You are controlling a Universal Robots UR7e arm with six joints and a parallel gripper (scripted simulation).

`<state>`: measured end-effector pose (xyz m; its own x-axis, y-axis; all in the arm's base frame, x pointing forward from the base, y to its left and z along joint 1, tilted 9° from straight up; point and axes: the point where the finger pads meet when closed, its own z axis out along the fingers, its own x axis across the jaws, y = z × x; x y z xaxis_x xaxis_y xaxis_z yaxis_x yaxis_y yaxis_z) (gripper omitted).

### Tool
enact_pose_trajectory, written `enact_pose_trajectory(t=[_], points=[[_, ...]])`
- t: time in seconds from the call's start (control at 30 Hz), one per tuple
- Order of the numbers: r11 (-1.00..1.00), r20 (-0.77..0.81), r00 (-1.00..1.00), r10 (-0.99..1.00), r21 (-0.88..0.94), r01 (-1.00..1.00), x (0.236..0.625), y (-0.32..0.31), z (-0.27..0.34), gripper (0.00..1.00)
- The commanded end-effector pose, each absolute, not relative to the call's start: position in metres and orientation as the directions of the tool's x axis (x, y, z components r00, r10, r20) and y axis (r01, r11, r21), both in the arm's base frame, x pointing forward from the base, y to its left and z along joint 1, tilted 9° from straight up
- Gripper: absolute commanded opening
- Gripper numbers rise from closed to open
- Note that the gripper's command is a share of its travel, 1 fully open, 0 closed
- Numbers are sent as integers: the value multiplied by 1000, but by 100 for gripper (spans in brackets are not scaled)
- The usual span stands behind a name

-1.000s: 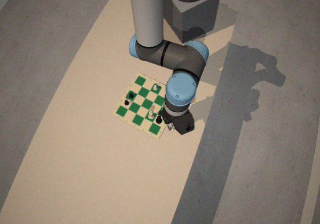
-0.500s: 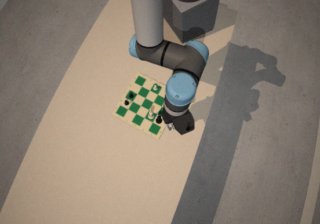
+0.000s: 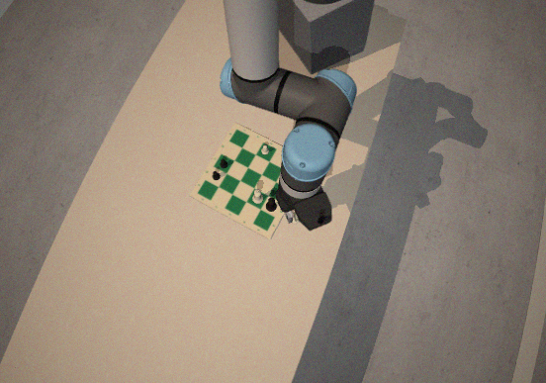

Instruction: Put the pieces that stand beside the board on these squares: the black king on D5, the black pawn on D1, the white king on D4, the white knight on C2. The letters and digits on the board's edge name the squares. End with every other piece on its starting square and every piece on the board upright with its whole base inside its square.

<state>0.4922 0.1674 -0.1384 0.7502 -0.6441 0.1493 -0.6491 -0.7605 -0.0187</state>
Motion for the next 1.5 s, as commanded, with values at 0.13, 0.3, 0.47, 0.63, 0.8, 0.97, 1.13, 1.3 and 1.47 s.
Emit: enact_pose_trajectory(t=[0.13, 0.3, 0.47, 0.63, 0.8, 0.97, 1.13, 1.3, 1.47], points=[[-760, 148, 750, -645, -18, -650, 491, 167, -140, 73], [-760, 149, 750, -645, -19, -650, 493, 166, -143, 73], [-760, 150, 749, -645, -21, -650, 495, 166, -148, 73], [-760, 150, 749, -645, -21, -650, 496, 165, -158, 73], [-760, 150, 749, -645, -21, -650, 497, 164, -167, 73], [-760, 150, 749, -645, -21, -650, 498, 164, -172, 73], [-760, 150, 750, -645, -21, -649, 498, 164, -173, 73], [-760, 149, 750, -645, -19, -650, 496, 164, -174, 73], [-760, 149, 750, -645, -20, -650, 497, 164, -173, 73]])
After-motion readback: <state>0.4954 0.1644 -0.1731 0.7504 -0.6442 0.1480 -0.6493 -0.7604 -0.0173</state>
